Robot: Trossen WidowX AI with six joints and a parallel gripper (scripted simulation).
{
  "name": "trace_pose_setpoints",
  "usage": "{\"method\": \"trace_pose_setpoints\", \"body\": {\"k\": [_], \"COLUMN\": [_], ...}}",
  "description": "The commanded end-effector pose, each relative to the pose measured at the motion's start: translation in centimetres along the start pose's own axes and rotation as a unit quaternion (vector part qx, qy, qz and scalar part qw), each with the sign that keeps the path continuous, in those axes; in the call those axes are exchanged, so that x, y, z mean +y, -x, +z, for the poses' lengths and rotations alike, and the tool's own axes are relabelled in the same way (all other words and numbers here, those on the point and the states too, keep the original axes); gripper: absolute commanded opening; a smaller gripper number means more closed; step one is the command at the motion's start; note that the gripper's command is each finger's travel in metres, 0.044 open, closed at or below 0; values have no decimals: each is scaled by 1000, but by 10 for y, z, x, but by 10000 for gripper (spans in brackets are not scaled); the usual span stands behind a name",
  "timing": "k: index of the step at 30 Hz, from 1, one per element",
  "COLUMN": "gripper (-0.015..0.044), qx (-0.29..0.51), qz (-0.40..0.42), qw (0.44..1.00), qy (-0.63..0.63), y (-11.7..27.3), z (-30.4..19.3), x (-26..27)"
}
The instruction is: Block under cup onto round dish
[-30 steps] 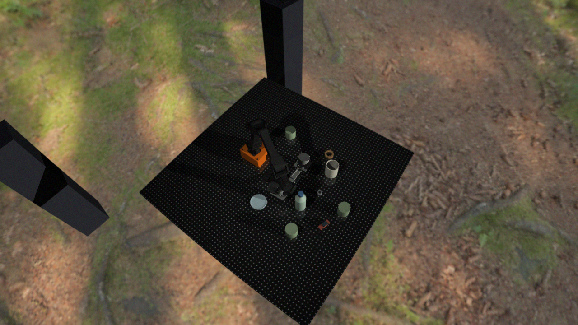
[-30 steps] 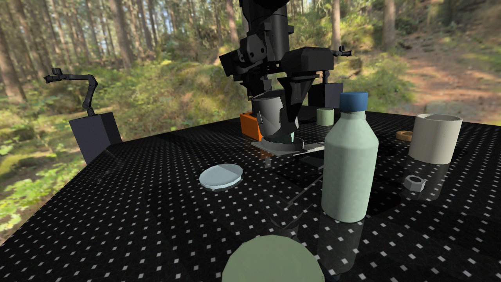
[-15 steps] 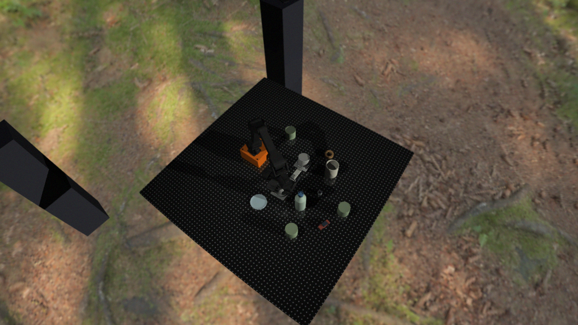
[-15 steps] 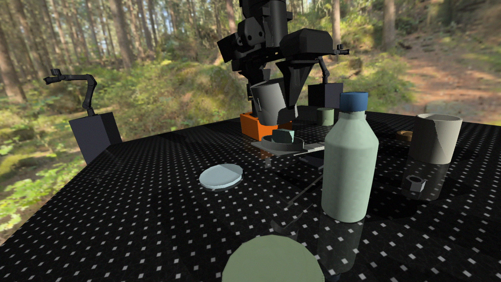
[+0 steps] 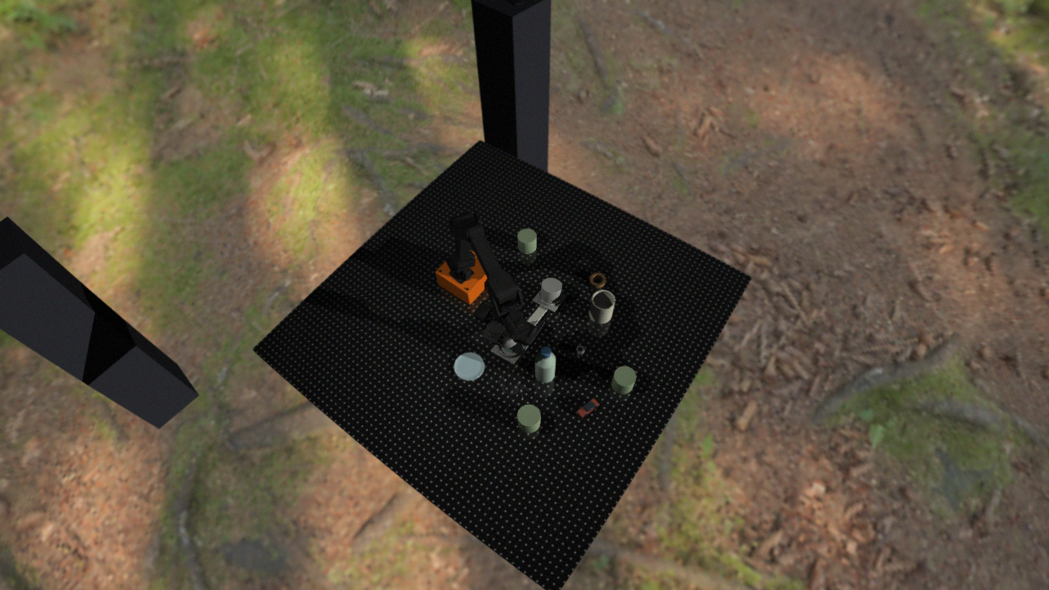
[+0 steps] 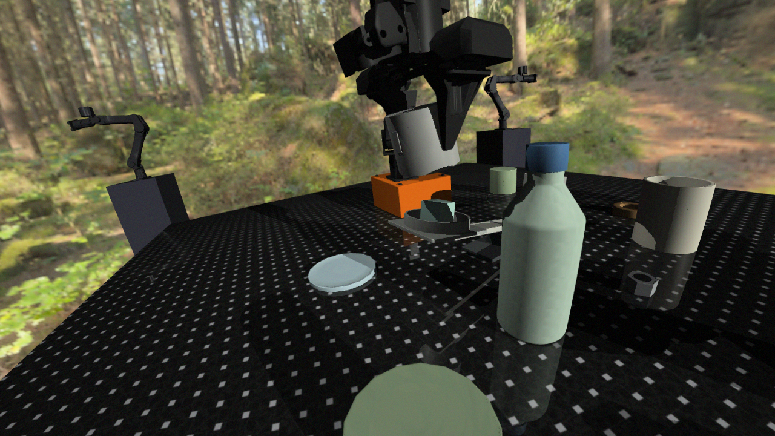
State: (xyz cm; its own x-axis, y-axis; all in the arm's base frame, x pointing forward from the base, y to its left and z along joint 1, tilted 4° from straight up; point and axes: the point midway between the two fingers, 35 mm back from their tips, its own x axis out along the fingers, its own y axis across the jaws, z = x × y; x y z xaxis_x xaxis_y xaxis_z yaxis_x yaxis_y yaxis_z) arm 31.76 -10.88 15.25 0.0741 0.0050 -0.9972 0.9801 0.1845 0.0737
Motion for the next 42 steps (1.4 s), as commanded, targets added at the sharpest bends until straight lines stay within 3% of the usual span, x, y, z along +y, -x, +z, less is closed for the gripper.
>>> {"method": "trace_pose_setpoints", "body": {"k": [1,42], "gripper": [0,0], "qx": [-7,0], "qz": [7,0], "qw": [1000,1000], "qy": [2,0], "y": [10,3], "z": [1,0], "x": [1,0]}}
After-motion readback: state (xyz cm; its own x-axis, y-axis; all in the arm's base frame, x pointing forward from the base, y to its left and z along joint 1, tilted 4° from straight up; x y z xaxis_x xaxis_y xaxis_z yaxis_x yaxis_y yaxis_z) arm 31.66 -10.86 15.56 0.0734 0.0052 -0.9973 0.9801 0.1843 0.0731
